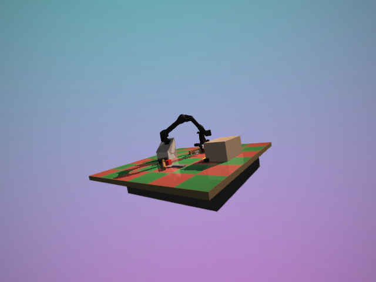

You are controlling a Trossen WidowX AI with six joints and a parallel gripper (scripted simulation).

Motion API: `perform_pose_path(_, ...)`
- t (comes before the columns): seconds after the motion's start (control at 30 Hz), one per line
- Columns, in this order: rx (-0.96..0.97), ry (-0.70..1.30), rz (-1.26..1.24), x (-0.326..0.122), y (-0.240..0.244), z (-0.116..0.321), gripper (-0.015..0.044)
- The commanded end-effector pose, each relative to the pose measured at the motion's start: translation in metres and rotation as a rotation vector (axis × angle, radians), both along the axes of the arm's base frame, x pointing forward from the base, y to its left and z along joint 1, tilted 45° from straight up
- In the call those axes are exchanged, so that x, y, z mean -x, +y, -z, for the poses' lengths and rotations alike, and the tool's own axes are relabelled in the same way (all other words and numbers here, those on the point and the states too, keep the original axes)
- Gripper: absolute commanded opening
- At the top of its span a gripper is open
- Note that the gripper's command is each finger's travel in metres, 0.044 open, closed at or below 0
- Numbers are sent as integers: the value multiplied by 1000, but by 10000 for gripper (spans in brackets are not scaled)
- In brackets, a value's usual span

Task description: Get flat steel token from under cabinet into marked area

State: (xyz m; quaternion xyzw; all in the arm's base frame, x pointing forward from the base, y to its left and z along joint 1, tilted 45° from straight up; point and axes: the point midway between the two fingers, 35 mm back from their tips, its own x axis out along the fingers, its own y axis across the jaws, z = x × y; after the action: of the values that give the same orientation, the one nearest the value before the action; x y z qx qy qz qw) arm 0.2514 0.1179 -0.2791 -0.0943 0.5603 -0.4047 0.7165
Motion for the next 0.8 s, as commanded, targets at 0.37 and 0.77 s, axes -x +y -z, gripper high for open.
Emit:
perform_pose_path(0.37,-2,-4,-1,-5,0,-1,0)
perform_pose_path(0.77,4,-1,-7,-24,-9,-9,0)
